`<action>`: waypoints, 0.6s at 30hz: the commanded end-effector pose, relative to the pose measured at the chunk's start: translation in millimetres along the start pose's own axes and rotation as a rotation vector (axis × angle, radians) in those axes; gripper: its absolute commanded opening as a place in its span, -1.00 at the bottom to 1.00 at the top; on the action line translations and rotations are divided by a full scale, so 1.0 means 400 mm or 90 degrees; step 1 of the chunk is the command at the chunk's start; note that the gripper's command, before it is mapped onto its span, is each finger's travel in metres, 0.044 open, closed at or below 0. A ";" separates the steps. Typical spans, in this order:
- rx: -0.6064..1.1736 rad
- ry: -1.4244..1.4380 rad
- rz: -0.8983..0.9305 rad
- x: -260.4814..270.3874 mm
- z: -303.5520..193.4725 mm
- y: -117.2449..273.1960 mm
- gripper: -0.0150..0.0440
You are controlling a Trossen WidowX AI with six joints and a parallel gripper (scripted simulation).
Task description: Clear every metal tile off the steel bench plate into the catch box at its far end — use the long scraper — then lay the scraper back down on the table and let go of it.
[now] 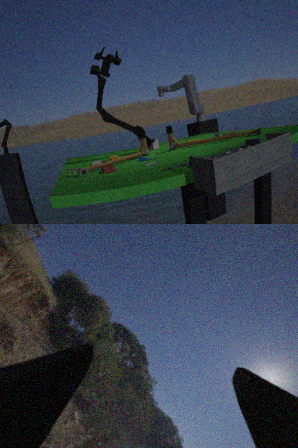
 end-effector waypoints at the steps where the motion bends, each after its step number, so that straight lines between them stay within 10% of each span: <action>1: 0.021 -0.045 0.053 0.074 0.008 -0.021 1.00; 18: 0.126 -0.198 0.189 0.295 0.016 -0.048 1.00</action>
Point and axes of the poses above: the point midway between the two fingers, 35 mm back from their tips, its own y axis back along the fingers, its own x axis across the jaws, z = x × y, the point moved 7 cm from there along y, back along the fingers, and after that the axes turned 9 degrees about -y, right-handed, at the moved point
